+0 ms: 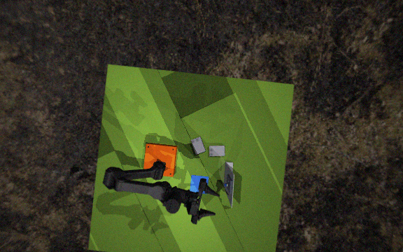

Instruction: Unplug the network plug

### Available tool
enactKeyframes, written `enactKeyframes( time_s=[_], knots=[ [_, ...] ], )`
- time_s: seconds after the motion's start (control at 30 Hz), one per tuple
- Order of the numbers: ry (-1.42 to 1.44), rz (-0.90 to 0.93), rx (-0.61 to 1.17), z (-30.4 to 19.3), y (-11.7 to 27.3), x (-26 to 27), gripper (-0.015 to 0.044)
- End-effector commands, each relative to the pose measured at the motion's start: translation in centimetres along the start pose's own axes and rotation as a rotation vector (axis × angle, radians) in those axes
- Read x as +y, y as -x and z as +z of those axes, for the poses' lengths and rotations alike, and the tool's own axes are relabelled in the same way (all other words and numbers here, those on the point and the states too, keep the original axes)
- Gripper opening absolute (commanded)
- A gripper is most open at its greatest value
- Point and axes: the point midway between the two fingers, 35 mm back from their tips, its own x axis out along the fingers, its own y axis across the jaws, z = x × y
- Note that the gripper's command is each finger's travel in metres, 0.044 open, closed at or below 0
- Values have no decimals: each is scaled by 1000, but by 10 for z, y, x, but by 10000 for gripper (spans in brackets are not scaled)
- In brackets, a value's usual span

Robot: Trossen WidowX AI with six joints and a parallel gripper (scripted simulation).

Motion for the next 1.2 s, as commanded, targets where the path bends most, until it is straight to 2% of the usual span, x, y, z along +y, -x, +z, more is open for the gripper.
enactKeyframes(
  time_s=[0.0,0.27,0.3,0.73,1.17],
  knots=[
    [-6,1,0,-1,0,0,374],
    [-254,66,16,-32,-6,-1,164],
    [-288,75,20,-36,-6,-2,156],
    [-731,180,95,-89,1,-4,156],
    [-1172,254,217,-137,26,-3,156]
  ],
)
